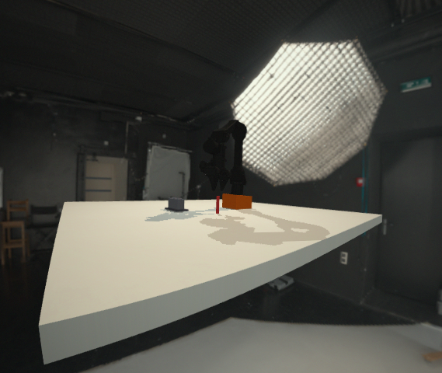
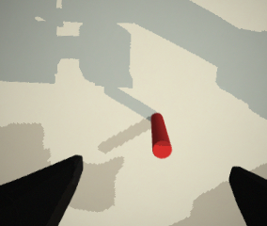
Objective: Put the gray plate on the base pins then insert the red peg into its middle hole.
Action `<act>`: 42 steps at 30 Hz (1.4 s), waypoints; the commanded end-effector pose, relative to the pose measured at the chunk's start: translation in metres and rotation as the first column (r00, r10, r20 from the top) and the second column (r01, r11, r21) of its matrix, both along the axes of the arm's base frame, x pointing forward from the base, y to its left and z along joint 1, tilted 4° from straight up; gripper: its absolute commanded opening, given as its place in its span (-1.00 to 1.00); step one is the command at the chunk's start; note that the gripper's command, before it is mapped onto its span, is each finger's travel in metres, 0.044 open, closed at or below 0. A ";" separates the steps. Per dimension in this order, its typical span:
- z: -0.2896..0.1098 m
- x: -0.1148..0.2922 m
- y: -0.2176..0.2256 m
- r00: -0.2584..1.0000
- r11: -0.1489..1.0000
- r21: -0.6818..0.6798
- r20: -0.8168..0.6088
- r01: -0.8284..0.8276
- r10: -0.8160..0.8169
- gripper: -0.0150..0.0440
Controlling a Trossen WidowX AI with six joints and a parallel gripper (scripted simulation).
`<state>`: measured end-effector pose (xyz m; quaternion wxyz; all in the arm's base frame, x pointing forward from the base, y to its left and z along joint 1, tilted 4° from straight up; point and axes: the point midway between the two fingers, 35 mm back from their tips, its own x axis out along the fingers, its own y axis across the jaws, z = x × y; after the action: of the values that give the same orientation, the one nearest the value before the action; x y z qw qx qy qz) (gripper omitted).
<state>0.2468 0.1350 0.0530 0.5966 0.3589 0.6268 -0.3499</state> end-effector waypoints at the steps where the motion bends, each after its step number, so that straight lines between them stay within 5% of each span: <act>1: -0.008 -0.003 -0.001 1.000 1.000 -0.004 -0.014 0.004 -0.004 1.00; 39: -0.064 -0.007 -0.001 1.000 1.000 -0.004 -0.015 0.003 -0.004 1.00; 42: -0.064 -0.007 -0.001 1.000 1.000 -0.004 -0.015 0.003 -0.004 0.73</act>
<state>0.2429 0.1352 -0.0076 0.5954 0.3571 0.6278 -0.3519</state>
